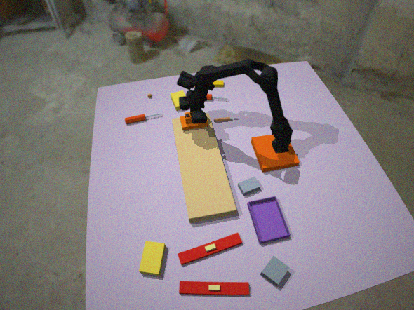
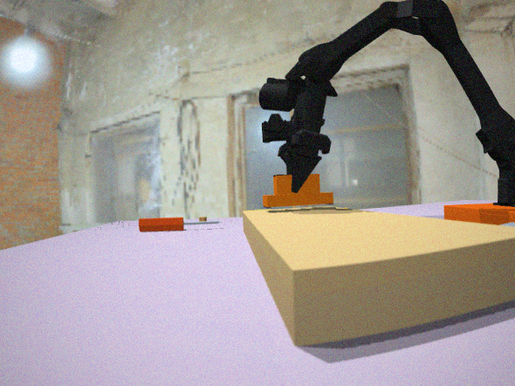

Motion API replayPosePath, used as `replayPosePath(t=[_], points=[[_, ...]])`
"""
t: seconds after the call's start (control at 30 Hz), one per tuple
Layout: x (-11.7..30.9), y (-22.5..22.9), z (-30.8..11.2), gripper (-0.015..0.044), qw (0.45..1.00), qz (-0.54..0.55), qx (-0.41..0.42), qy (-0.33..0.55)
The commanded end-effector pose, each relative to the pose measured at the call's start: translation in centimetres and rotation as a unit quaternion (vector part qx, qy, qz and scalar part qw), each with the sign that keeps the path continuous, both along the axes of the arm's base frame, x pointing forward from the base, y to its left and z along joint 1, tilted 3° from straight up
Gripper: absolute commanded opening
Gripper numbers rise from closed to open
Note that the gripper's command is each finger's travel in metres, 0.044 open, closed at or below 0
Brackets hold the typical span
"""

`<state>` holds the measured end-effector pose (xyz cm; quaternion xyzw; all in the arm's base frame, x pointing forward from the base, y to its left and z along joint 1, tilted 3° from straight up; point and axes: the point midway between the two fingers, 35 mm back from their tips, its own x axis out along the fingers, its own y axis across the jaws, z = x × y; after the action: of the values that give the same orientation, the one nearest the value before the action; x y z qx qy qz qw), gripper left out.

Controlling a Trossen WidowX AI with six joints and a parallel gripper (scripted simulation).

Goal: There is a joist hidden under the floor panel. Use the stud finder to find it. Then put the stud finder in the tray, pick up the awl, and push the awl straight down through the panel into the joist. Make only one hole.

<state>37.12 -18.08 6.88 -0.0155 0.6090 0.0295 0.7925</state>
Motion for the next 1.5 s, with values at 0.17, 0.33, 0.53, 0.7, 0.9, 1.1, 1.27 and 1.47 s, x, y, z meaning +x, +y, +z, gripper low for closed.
replayPosePath(t=[0.17, 0.33, 0.53, 0.7, 0.9, 1.1, 1.27, 1.47], points=[[-0.1, 0.2, -0.9, 0.0000, 1.000, -0.002, -0.001, -0.001], [-0.2, 1.9, -0.9, 0.0000, 1.000, -0.002, 0.000, -0.001], [-0.3, 4.0, -0.9, 0.0000, 1.000, -0.002, 0.001, -0.001], [-0.4, 5.8, -0.9, 0.0000, 1.000, -0.002, 0.002, -0.001], [-0.5, 7.9, -0.9, 0.0000, 1.000, -0.002, 0.003, -0.001], [-0.7, 10.0, -0.8, 0.0000, 1.000, -0.002, 0.004, -0.001], [-0.8, 11.7, -0.8, 0.0000, 1.000, -0.002, 0.005, -0.001], [-0.9, 13.9, -0.8, 0.0000, 1.000, -0.002, 0.006, -0.001]])
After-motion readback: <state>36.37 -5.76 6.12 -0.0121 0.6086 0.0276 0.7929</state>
